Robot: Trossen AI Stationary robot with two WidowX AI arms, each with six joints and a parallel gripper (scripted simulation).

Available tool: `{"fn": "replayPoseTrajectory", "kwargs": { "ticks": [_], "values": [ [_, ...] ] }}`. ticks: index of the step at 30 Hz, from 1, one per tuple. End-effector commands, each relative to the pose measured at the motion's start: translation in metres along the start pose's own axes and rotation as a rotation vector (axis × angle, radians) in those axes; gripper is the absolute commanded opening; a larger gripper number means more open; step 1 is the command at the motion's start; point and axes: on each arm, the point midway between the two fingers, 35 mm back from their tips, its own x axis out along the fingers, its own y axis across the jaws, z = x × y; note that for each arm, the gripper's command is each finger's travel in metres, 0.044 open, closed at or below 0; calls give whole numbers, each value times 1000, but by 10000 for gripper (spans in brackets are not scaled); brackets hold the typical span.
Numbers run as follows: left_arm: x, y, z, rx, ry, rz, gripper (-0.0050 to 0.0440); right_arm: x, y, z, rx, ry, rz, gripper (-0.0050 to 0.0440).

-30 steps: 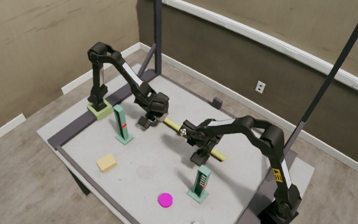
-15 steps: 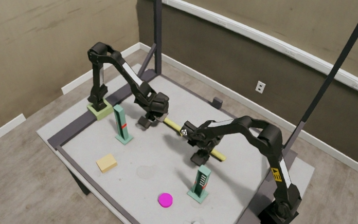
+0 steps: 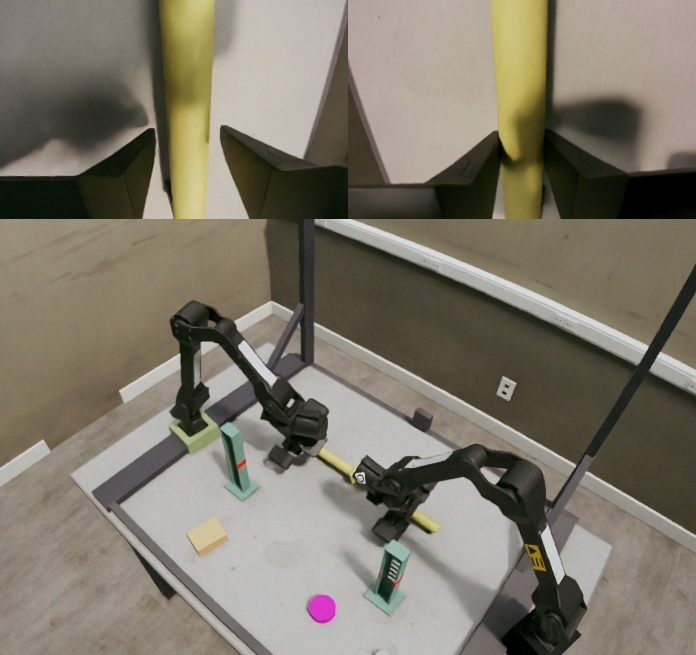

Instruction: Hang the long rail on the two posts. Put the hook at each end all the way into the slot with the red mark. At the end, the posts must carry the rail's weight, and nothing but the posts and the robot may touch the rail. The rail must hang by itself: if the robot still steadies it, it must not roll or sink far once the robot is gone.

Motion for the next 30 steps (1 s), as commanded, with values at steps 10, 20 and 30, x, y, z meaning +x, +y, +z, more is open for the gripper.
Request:
{"fn": "replayPoseTrajectory", "kwargs": {
  "ticks": [10, 20, 30],
  "values": [
    [-8, -4, 4, 10, -27, -3, 126, -5, 3, 3, -10, -17, 7, -50],
    [-9, -5, 6, 13, -30, -2, 72, -5, 3, 3, -10, -17, 7, -50],
    [-19, -6, 5, 13, -30, -2, -2, -16, 4, 4, -10, -17, 7, -50]
  ]
}}
